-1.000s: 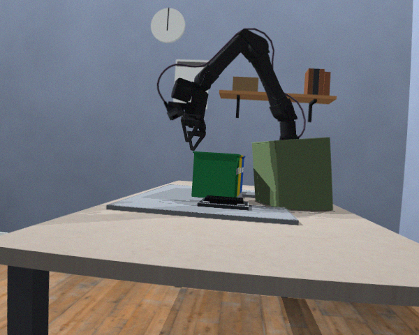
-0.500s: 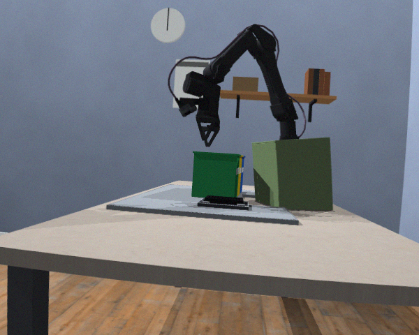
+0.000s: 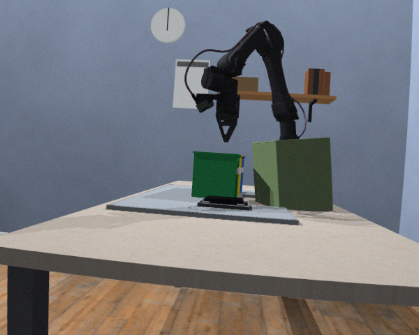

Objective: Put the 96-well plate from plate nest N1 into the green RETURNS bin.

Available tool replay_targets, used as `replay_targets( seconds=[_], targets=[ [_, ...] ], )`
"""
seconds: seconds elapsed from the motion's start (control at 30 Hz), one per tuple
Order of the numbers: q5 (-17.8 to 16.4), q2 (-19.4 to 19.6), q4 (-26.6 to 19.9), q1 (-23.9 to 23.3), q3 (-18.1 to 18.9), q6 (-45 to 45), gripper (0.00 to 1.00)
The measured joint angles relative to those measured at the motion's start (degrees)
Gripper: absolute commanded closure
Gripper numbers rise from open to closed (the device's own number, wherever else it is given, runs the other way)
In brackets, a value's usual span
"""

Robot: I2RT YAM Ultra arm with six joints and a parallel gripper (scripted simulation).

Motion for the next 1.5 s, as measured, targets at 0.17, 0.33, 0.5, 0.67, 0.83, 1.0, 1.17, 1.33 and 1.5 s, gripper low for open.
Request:
replay_targets(
  seconds=[0.17, 0.33, 0.5, 0.67, 0.83, 1.0, 1.17, 1.33, 1.5],
  targets=[
    [0.61, -1.05, -1.53, 2.01, -0.94, 2.01, 0.0],
    [1.25, -1.05, -1.9, 1.53, -0.94, 2.97, 0.0],
    [1.33, -1.05, -2.1, 1.51, -0.94, 2.99, 0.0],
    [1.33, -1.05, -2.16, 1.51, -0.94, 2.99, 0.0],
    [1.33, -1.05, -2.16, 1.51, -0.94, 2.99, 0.0],
    [1.33, -1.05, -2.16, 1.51, -0.94, 2.99, 0.0],
    [1.33, -1.05, -2.16, 1.51, -0.94, 2.99, 0.0],
    [1.33, -1.05, -2.16, 1.51, -0.94, 2.99, 0.0],
    [1.33, -1.05, -2.16, 1.51, -0.94, 2.99, 0.0]
  ],
)
